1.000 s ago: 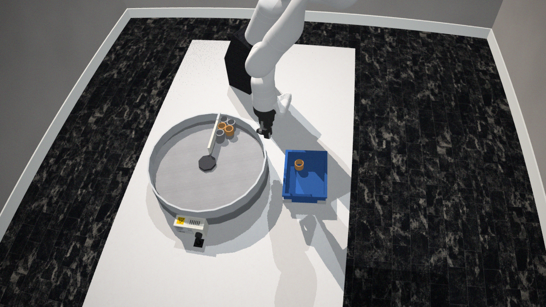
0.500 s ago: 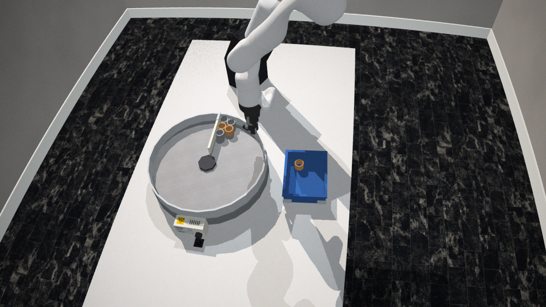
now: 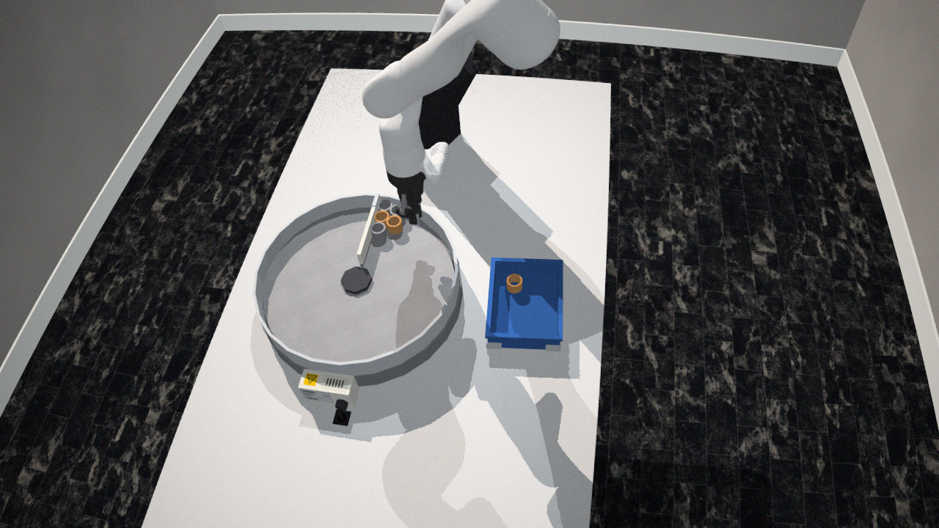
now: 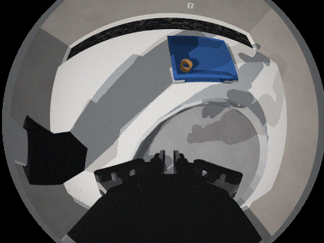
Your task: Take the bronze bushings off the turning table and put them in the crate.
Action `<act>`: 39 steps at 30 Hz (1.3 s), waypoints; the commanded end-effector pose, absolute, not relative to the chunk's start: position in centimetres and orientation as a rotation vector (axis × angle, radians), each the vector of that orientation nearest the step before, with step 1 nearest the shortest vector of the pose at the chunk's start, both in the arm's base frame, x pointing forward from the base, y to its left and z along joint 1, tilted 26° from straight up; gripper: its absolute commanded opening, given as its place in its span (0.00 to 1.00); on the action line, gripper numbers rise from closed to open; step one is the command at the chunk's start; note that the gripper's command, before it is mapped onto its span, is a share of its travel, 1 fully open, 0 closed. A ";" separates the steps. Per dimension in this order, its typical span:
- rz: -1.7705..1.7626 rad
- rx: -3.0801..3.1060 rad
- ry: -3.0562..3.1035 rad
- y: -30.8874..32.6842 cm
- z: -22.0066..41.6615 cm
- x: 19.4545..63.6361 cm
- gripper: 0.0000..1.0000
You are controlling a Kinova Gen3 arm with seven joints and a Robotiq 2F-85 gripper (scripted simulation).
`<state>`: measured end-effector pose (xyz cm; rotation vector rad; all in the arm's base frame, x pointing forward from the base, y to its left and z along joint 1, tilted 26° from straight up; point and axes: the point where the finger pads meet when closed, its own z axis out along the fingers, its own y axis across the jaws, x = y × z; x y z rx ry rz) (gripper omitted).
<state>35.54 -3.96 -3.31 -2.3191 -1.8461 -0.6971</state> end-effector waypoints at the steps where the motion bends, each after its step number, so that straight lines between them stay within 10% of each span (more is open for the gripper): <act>1: -0.680 -2.335 -1.819 -4.5 -3.9 34.9 0.14; 39: -0.681 -2.298 -1.883 -8.9 -6.8 32.5 0.14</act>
